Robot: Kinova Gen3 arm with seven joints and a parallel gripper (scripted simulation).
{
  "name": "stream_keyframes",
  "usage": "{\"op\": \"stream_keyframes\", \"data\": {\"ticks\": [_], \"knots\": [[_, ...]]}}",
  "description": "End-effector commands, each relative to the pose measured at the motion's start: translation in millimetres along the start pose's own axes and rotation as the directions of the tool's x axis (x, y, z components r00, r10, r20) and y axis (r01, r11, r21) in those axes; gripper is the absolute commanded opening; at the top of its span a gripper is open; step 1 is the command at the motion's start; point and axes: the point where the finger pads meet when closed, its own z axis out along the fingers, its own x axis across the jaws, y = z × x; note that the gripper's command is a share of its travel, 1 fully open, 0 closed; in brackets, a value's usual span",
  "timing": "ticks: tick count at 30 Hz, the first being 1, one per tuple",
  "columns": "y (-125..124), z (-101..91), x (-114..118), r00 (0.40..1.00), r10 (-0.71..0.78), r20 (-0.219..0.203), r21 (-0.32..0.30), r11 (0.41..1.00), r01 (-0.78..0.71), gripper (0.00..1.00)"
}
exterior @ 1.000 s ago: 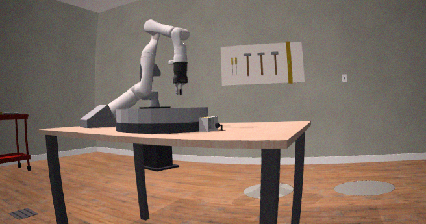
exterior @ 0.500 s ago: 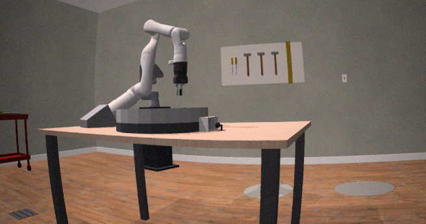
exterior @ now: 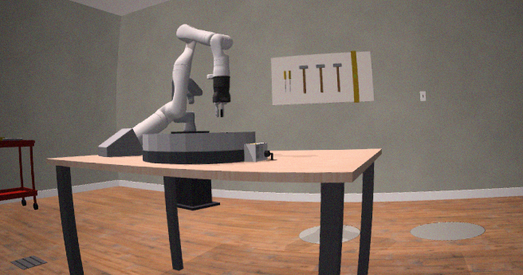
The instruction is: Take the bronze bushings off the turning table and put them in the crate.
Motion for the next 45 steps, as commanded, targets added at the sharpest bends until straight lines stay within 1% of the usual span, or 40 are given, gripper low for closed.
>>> {"op": "stream_keyframes", "data": {"ticks": [1, 12, 13, 17, 29, 34, 45], "knots": [[0.3, -0.4, 0.1, 1.000, 0.000, -0.001, -0.001, 1.000, 0.000, 0.47], [0.3, -0.4, 0.1, 1.000, 0.000, -0.001, -0.001, 1.000, 0.000, 0.47], [7.0, 0.6, -9.5, 1.000, 0.000, -0.001, -0.001, 1.000, 0.000, 0.45], [33.9, 4.7, -47.6, 1.000, 0.000, -0.001, -0.002, 1.000, 0.000, 0.45], [33.9, 4.7, -47.6, 1.000, 0.000, -0.001, -0.002, 1.000, 0.000, 0.45], [67.5, 9.4, -95.5, 1.000, 0.001, -0.001, -0.003, 1.000, -0.001, 0.45], [67.5, 9.4, -95.5, 1.000, 0.001, -0.001, -0.003, 1.000, -0.001, 0.45]]}}
